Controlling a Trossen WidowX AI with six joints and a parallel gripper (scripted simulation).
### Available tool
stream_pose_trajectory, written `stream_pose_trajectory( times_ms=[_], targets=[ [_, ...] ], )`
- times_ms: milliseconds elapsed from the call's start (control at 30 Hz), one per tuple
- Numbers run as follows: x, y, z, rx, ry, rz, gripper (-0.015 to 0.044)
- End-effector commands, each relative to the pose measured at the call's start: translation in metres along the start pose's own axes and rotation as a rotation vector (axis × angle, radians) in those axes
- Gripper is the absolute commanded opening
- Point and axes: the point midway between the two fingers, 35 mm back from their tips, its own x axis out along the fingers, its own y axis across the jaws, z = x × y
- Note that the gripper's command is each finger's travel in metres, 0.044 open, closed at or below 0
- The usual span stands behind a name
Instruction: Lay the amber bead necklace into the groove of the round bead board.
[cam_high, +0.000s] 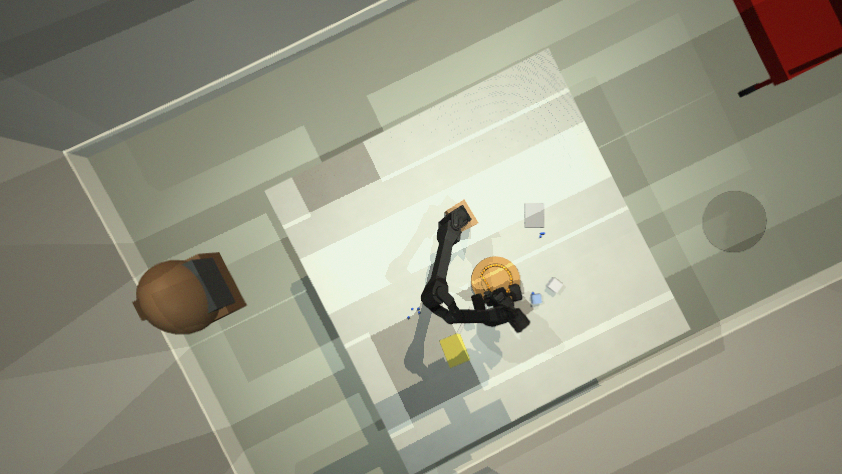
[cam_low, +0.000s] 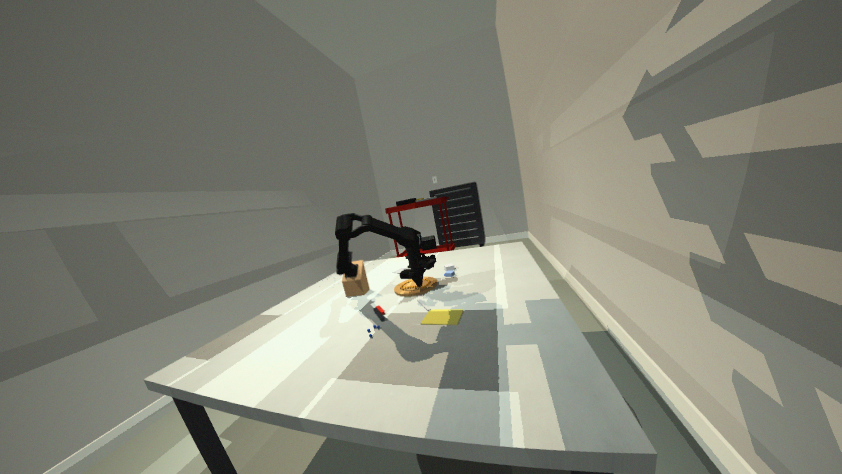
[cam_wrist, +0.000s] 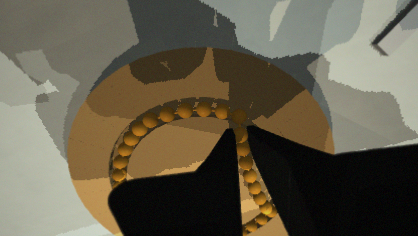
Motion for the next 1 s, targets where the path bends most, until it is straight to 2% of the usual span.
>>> stream_pose_trajectory(
  times_ms=[0,733,967],
  targets=[
    [-0.005,0.0,0.001,-0.001,-0.006,-0.003,0.0],
    [0.002,-0.011,0.004,-0.001,-0.006,-0.004,0.0],
    [-0.001,-0.01,0.004,0.001,-0.005,0.002,0.0184]
  ],
)
